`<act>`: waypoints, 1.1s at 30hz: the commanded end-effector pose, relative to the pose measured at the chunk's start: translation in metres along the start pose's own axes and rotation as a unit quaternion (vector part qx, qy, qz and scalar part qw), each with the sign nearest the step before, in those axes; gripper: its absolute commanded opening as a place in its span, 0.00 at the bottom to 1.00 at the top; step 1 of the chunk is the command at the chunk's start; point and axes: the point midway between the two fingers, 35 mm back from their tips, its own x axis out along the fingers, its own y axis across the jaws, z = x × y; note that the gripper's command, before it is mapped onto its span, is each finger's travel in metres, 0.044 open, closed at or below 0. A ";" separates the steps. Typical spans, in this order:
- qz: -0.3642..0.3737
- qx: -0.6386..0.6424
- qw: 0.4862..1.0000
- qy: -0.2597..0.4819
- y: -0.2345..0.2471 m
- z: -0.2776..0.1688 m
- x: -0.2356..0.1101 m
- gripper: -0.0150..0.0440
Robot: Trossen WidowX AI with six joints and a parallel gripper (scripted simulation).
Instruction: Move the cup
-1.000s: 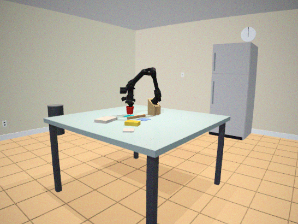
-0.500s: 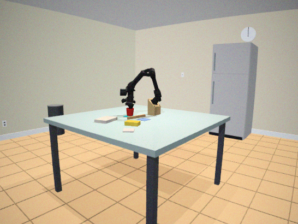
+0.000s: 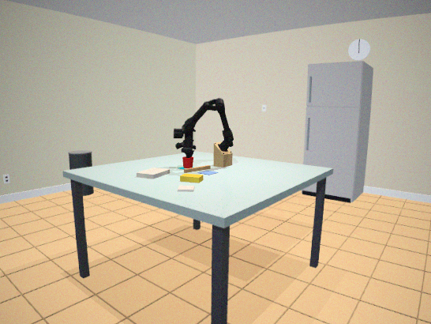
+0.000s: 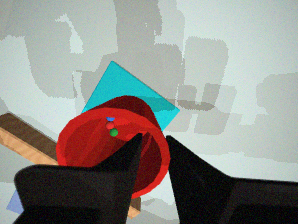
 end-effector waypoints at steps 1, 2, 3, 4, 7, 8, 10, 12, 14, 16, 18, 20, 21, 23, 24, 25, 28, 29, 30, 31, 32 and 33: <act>0.000 0.000 1.000 0.000 0.000 0.000 0.000 0.47; 0.000 0.000 1.000 0.000 0.000 0.000 0.000 0.47; 0.000 0.000 1.000 0.000 0.000 0.000 -0.001 0.47; 0.000 0.000 1.000 0.000 0.000 0.000 -0.001 0.47; 0.000 0.000 1.000 0.000 0.000 0.001 -0.005 0.47; 0.000 0.000 1.000 0.000 0.000 0.001 -0.006 0.47; 0.000 0.000 1.000 0.000 0.000 0.001 -0.009 0.47; 0.000 0.000 1.000 -0.001 0.000 0.001 -0.013 0.47; 0.000 0.000 1.000 -0.001 0.000 0.001 -0.016 0.47; 0.000 0.001 1.000 -0.001 0.000 0.001 -0.020 0.47; 0.000 0.001 1.000 -0.001 0.000 0.001 -0.023 0.47; 0.000 0.001 1.000 -0.001 0.000 0.001 -0.027 0.47; 0.000 0.001 1.000 -0.001 0.000 0.001 -0.028 0.47; 0.000 0.001 1.000 -0.001 0.000 0.001 -0.032 0.47; 0.000 0.001 1.000 -0.001 0.000 0.001 -0.034 0.47; 0.000 0.001 1.000 -0.001 0.000 0.001 -0.035 0.47; 0.001 0.002 1.000 0.000 0.000 0.001 -0.041 0.47; 0.001 0.002 1.000 0.000 0.000 0.000 -0.042 0.47; 0.001 0.002 1.000 0.000 0.000 0.000 -0.044 0.47; 0.001 0.002 1.000 0.000 0.000 0.000 -0.046 0.47; 0.001 0.002 1.000 0.000 0.000 0.000 -0.048 0.47; 0.001 0.002 1.000 0.000 0.000 -0.001 -0.050 0.47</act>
